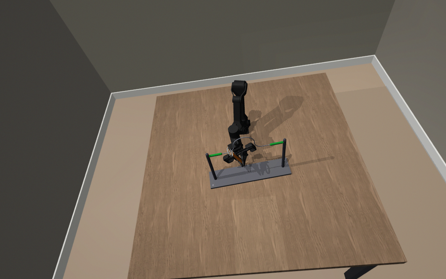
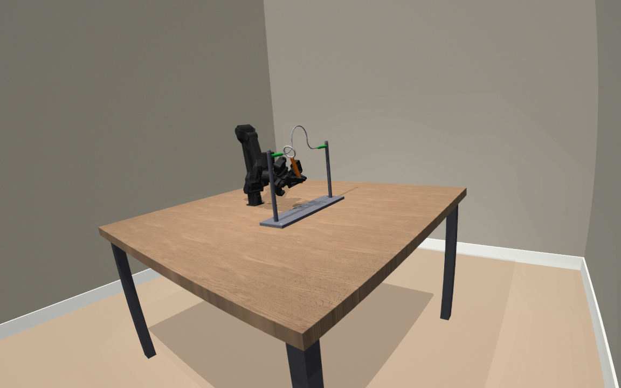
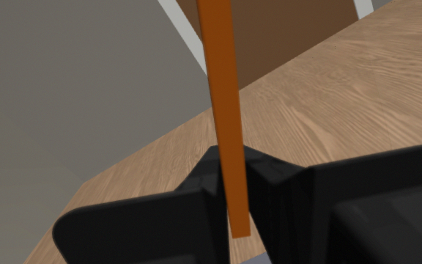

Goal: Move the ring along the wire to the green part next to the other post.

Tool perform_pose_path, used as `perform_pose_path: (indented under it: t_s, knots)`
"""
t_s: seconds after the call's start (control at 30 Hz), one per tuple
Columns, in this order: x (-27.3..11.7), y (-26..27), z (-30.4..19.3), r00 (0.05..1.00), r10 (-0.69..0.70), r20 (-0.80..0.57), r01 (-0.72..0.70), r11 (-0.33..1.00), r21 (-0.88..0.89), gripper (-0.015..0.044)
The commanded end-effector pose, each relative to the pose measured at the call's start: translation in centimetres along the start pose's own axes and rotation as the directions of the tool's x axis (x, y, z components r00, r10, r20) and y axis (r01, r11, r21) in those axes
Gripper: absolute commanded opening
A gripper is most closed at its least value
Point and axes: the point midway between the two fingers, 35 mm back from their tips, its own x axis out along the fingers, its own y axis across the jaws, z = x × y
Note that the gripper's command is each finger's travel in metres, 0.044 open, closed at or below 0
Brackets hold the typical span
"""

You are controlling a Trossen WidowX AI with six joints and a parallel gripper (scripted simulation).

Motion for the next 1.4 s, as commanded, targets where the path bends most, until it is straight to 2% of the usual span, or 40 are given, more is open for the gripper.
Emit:
perform_pose_path:
  t_s: [0.0, 0.7, 1.1, 1.37]
  knots:
    - [-0.2, 1.1, 0.1, 1.0, 0.004, -0.002, -0.004, 0.997, 0.073, -0.015]
    - [-3.1, 6.6, 1.8, 0.97, 0.132, -0.202, -0.036, 0.908, 0.418, -0.015]
    - [-5.3, 9.5, 4.4, 0.908, 0.302, -0.29, -0.054, 0.771, 0.635, -0.015]
    - [-6.3, 11.1, 6.5, 0.869, 0.408, -0.28, -0.063, 0.652, 0.756, -0.015]
